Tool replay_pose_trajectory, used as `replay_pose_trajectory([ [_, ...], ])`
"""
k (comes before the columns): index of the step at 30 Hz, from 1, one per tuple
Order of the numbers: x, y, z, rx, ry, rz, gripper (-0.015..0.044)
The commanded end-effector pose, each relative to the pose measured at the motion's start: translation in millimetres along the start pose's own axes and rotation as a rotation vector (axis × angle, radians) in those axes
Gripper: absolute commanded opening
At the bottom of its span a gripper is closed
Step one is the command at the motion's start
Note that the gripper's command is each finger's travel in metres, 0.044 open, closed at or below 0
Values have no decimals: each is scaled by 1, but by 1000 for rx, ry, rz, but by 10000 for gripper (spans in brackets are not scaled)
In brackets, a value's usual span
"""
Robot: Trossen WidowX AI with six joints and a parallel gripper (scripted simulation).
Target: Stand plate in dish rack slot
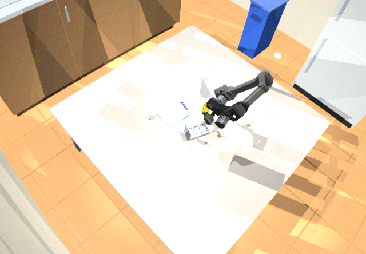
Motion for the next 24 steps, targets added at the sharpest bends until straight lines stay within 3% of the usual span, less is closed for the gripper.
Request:
replay_pose_trajectory([
  [1,-6,3,-1,50,-34,-78,0],
  [24,-37,13,-7,358,-189,-404,0],
])
Point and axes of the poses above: the point midway between the two fingers, 35 mm back from their tips, its own y axis out along the fingers, its own z axis across the jaws, x = y × z, the point moved 8 cm from there along -y, back along the fingers
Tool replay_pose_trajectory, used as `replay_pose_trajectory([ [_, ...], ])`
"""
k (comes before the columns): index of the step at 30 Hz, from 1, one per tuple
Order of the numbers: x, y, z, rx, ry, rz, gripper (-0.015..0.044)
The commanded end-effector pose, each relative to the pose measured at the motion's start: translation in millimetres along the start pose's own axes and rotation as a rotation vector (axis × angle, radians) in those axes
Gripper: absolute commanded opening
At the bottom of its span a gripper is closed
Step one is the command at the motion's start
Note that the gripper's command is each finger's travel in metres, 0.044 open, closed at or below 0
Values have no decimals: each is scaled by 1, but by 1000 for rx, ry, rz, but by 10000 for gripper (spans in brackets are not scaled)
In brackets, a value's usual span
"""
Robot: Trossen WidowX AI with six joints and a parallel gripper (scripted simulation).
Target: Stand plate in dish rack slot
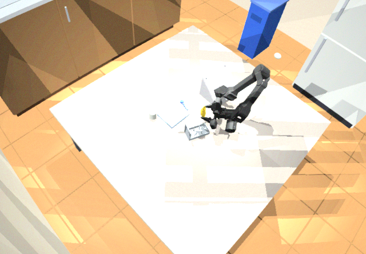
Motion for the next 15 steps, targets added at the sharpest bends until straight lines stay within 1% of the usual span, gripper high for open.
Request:
replay_pose_trajectory([
  [1,-5,-2,-2,73,-8,-64,0],
  [15,-22,-9,-7,307,-28,-228,0],
])
Point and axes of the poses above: the point midway between the two fingers, 35 mm back from their tips, its own y axis out along the fingers, its own z axis across the jaws, x = y × z, the point moved 8 cm from there along -y, back along the fingers
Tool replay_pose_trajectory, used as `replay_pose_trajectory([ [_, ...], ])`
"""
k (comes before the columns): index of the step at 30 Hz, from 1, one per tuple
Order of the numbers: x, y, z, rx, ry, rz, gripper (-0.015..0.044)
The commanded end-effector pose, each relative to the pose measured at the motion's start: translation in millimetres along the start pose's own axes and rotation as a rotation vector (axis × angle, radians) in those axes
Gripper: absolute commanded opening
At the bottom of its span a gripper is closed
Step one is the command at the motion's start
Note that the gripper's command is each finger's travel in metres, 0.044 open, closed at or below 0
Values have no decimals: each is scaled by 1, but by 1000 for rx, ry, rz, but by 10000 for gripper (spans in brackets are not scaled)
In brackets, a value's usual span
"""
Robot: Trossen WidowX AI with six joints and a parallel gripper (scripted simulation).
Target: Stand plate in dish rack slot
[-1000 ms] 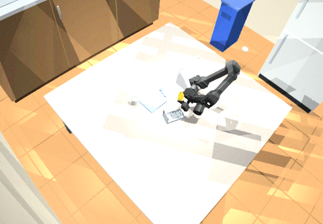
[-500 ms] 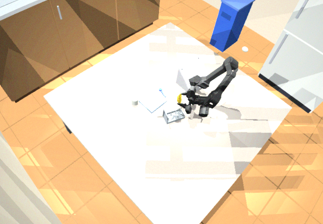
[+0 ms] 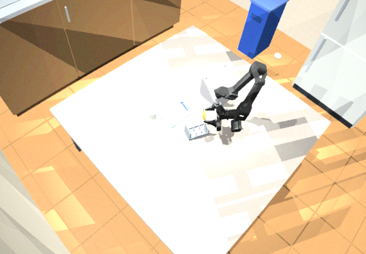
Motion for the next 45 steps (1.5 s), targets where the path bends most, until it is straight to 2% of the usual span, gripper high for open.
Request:
replay_pose_trajectory([
  [1,-4,-4,-2,79,12,-53,0],
  [21,-20,-25,-13,416,82,-226,0],
  [45,-39,-10,-4,415,82,-222,0],
])
Point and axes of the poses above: the point midway between the two fingers, 35 mm back from their tips, its own y axis out along the fingers, its own z axis across the jaws, x = y × z, the point moved 8 cm from there along -y, back along the fingers
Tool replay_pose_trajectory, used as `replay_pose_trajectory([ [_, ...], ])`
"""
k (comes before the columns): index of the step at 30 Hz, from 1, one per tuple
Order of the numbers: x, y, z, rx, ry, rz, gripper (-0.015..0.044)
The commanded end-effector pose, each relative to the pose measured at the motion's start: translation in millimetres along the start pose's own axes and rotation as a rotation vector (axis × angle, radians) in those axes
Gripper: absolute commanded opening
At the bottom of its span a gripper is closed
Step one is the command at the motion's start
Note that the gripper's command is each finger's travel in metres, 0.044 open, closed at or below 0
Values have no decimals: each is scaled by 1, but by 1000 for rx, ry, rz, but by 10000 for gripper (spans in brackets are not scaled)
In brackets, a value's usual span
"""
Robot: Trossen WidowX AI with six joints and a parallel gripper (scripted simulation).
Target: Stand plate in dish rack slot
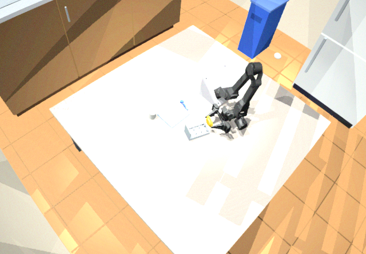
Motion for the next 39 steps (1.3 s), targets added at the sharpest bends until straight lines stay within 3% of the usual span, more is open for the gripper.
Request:
replay_pose_trajectory([
  [1,-6,5,-2,-3,-8,0,0],
  [39,-26,32,-3,5,15,7,0],
])
Point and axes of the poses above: the point midway between the two fingers, 35 mm back from their tips, its own y axis out along the fingers, its own z axis across the jaws, x = y × z, the point moved 8 cm from there along -y, back along the fingers
